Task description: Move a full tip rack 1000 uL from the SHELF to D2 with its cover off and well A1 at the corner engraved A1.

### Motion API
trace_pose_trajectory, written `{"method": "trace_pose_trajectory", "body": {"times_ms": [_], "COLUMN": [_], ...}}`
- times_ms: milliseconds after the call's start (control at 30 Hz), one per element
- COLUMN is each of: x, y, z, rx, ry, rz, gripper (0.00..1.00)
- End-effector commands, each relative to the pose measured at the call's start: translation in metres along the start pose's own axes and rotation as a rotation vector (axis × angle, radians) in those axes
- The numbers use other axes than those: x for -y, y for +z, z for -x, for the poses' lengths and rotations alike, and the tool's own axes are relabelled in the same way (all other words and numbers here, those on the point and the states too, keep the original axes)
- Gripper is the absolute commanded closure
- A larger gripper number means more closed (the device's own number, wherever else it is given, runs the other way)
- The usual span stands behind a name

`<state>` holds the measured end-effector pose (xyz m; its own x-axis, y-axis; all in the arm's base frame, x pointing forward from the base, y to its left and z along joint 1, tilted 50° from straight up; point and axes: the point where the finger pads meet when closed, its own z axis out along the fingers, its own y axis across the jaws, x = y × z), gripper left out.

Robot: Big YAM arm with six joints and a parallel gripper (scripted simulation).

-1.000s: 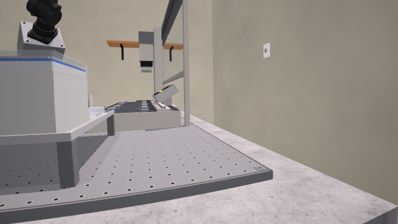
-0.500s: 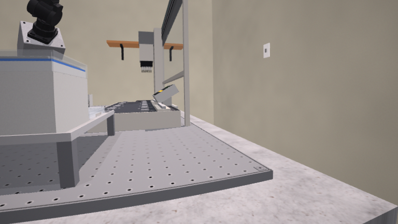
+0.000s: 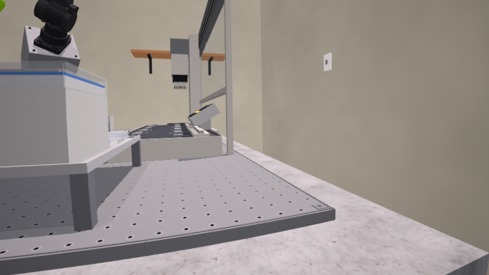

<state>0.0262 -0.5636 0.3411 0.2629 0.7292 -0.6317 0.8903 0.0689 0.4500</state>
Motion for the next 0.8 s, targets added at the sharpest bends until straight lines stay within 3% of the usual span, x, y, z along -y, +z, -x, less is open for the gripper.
{"method": "trace_pose_trajectory", "body": {"times_ms": [0,167,200,233,267,300,600,767], "x": [-0.027,-0.040,-0.034,-0.039,-0.045,-0.058,-0.100,-0.104], "y": [-0.012,-0.012,0.009,0.009,0.004,-0.013,-0.014,0.007], "z": [-0.001,-0.007,-0.017,-0.018,-0.020,-0.016,-0.031,-0.045], "rx": [0.027,0.027,-0.013,-0.011,-0.008,0.021,0.027,-0.015], "ry": [0.004,0.005,0.023,0.022,0.021,0.009,0.010,0.023], "rz": [0.021,0.022,0.010,0.011,0.011,0.021,0.027,0.010], "gripper": [0.00,0.00,0.00,0.00,0.00,0.00,0.00,0.00]}}
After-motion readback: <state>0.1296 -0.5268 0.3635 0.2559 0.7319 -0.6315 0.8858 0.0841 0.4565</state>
